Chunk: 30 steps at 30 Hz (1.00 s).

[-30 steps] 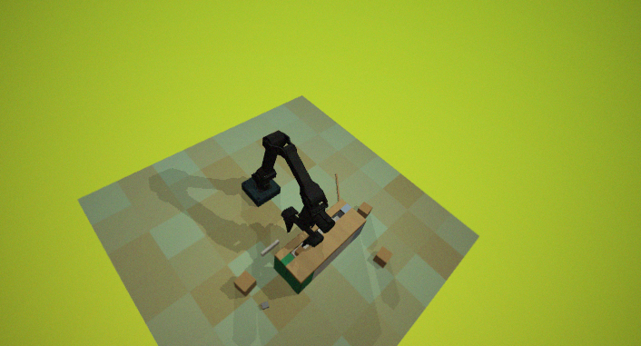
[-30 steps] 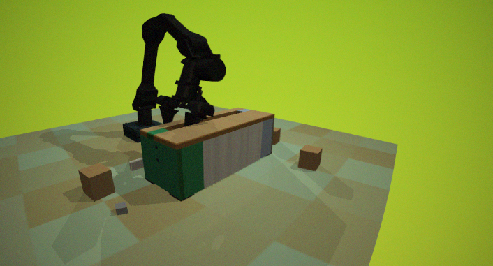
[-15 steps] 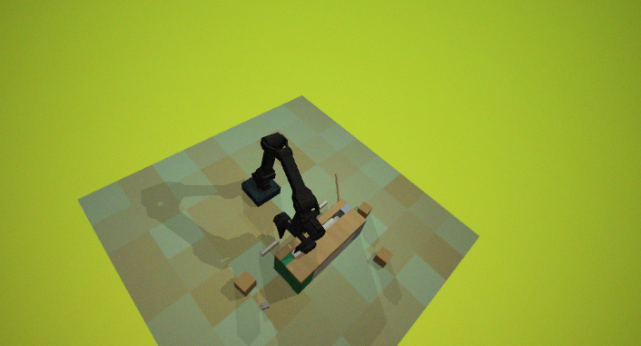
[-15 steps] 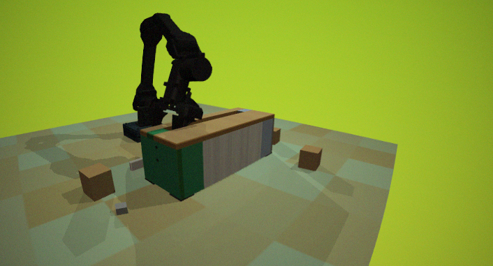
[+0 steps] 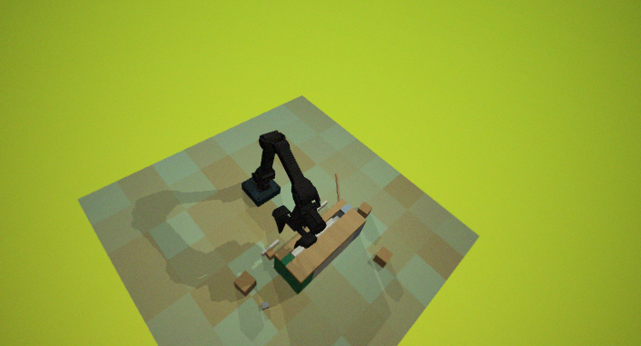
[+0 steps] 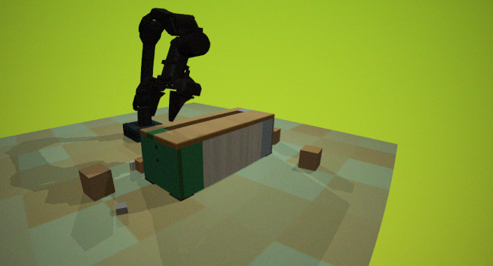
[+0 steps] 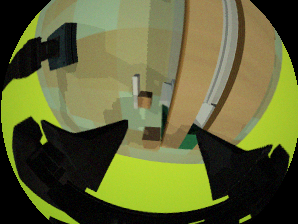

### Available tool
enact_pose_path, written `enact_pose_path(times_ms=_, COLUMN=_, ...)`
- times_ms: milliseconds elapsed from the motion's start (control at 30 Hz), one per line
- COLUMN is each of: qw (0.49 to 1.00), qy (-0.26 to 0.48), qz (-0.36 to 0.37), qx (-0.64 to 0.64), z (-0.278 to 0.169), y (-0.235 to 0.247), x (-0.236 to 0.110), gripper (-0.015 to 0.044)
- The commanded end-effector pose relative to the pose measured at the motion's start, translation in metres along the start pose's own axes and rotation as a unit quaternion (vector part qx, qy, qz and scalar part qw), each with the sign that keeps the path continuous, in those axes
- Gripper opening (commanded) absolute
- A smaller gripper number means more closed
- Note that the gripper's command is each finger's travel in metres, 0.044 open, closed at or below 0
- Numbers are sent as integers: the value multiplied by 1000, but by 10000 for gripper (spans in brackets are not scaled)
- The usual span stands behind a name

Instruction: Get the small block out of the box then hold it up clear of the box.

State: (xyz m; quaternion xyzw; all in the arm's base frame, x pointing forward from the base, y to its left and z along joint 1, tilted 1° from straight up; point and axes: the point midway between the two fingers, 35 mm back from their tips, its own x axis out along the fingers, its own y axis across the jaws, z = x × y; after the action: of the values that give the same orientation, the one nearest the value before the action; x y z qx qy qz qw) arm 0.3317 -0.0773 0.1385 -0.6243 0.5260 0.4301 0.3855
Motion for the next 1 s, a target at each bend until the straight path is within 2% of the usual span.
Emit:
enact_pose_path(times_ms=0, qw=1000, qy=2, qz=2, qx=2, z=-3, y=2, x=-8, gripper=400)
enact_pose_path(times_ms=33, qw=1000, qy=1, qz=-2, qx=1, z=-1, y=0, x=-4, gripper=400)
enact_pose_path(times_ms=100, qw=999, qy=-11, qz=-8, qx=32, z=-7, y=5, x=-3, gripper=348)
enact_pose_path(times_ms=200, qw=985, qy=-32, qz=-14, qx=168, z=-14, y=10, x=-1, gripper=285)
enact_pose_path(times_ms=300, qw=951, qy=-48, qz=-13, qx=305, z=-16, y=12, x=0, gripper=285)
enact_pose_path(times_ms=400, qw=895, qy=-64, qz=-9, qx=440, z=-19, y=14, x=1, gripper=285)
enact_pose_path(times_ms=533, qw=777, qy=-88, qz=5, qx=624, z=-23, y=17, x=3, gripper=285)
enact_pose_path(times_ms=700, qw=578, qy=-112, qz=32, qx=808, z=-29, y=21, x=4, gripper=285)
enact_pose_path(times_ms=733, qw=537, qy=-116, qz=38, qx=835, z=-30, y=22, x=4, gripper=285)
enact_pose_path(times_ms=967, qw=348, qy=-128, qz=68, qx=926, z=-34, y=25, x=4, gripper=285)
